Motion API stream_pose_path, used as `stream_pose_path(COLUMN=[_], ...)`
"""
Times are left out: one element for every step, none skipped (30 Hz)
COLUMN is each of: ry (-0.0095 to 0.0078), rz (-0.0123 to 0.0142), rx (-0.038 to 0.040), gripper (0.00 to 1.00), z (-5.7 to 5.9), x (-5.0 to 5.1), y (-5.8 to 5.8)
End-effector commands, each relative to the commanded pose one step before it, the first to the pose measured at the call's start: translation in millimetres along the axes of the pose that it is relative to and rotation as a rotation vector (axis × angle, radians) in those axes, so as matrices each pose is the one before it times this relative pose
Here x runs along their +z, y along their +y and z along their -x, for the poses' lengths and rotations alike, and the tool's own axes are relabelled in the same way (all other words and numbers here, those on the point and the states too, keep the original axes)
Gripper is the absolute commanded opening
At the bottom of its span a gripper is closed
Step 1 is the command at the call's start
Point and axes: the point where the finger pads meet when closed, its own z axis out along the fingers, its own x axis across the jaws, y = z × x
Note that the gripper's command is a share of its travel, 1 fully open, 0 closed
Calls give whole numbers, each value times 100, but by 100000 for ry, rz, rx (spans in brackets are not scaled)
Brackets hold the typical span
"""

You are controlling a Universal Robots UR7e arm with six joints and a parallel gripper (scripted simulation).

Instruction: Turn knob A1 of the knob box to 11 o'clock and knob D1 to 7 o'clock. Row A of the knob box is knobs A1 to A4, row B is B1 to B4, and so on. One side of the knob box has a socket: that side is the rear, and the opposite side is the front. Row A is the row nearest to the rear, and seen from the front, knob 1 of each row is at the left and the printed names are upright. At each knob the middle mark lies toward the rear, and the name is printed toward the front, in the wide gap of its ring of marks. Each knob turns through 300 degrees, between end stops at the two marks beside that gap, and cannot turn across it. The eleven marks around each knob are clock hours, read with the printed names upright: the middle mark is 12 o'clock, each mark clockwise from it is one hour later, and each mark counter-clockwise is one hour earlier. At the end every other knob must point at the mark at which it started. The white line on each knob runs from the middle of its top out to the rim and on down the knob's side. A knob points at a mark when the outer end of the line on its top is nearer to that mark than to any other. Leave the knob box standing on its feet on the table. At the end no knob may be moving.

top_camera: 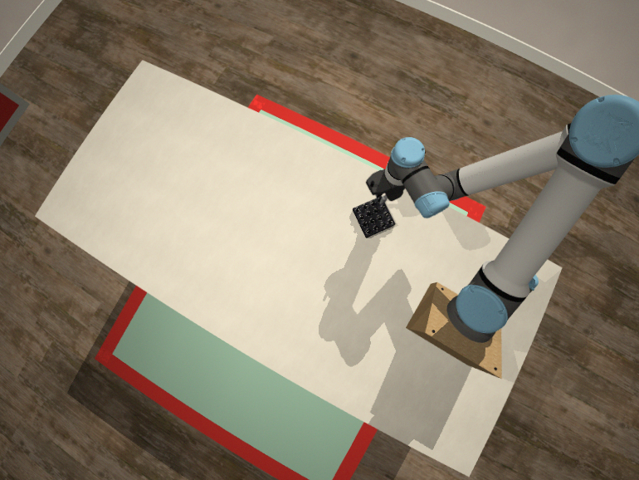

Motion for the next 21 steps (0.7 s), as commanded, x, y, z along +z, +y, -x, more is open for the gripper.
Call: stream_pose_path(ry=[99, 0, 0, 0, 0, 0, 0, 0, 0, 0, 0, 0, 0, 0, 0, 0, 0, 0, 0, 0, 0], rz=[-18, 0, 0, 0, 0, 0, 0, 0, 0, 0, 0, 0, 0, 0, 0, 0, 0, 0, 0, 0, 0], rx=[30, 0, 0, 0, 0, 0, 0, 0, 0, 0, 0, 0, 0, 0, 0, 0, 0, 0, 0, 0, 0], gripper=[46, 46, 46, 46, 46, 46, 46, 46, 46, 46, 46, 46, 46, 46, 46, 46, 46, 46, 46, 46, 46], z=[-28, 0, 0, 0, 0, 0, 0, 0, 0, 0, 0, 0, 0, 0, 0, 0, 0, 0, 0, 0, 0], x=[96, 54, 62, 69, 75, 80, 84, 87, 87, 86, 0, 0, 84, 81, 76, 69, 62, 53, 45, 36, 27], y=[-1, 0, 0, 0, 0, 0, 0, 0, 0, 0, 0, 0, 0, 0, 0, 0, 0, 0, 0, 0, 0])
